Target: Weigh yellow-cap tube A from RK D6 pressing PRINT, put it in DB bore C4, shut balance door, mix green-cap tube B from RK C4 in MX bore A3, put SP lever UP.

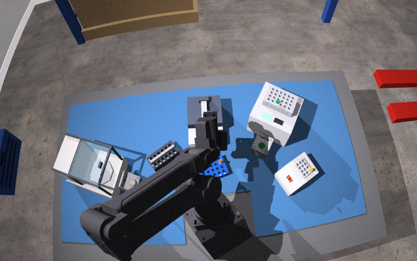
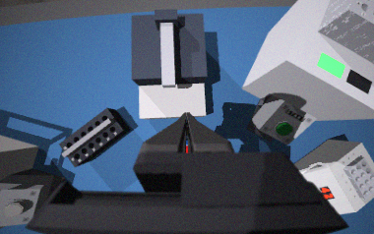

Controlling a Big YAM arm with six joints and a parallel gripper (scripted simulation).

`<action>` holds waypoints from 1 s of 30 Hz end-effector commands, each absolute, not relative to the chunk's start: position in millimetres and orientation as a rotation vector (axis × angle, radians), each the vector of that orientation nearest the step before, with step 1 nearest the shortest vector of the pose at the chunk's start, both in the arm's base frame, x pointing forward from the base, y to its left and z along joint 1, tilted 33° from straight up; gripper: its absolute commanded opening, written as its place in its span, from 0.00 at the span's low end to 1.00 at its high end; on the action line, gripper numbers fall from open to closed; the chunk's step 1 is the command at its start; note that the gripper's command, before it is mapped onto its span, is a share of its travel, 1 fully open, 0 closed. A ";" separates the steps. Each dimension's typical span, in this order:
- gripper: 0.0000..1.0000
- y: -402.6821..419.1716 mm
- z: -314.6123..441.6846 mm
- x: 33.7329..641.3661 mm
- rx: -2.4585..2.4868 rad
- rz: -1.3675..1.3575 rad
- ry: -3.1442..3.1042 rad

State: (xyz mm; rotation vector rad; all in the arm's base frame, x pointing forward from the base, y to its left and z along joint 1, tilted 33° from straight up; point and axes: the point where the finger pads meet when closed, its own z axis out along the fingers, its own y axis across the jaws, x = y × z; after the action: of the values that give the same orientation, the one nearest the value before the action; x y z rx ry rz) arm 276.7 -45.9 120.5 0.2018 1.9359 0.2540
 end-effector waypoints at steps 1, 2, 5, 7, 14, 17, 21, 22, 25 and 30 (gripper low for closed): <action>0.00 -20.3 150.5 290.0 0.135 0.284 1.872; 0.00 -14.5 164.6 295.0 0.132 0.283 1.859; 0.00 -12.4 141.1 290.2 0.147 0.293 1.900; 0.00 -18.9 130.1 286.2 0.175 0.282 1.913; 0.00 -20.0 147.0 291.9 0.155 0.284 1.886; 0.00 -22.9 153.5 293.5 0.154 0.276 1.875; 0.00 -24.4 158.7 295.1 0.143 0.267 1.869; 0.00 -22.5 156.6 294.6 0.139 0.271 1.873; 0.00 -20.8 151.5 293.1 0.138 0.275 1.882; 0.00 -20.8 151.5 293.1 0.138 0.275 1.882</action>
State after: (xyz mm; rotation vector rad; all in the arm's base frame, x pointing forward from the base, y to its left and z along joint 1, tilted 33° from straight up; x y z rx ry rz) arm 283.7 -17.7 127.6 0.1569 1.9292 0.2892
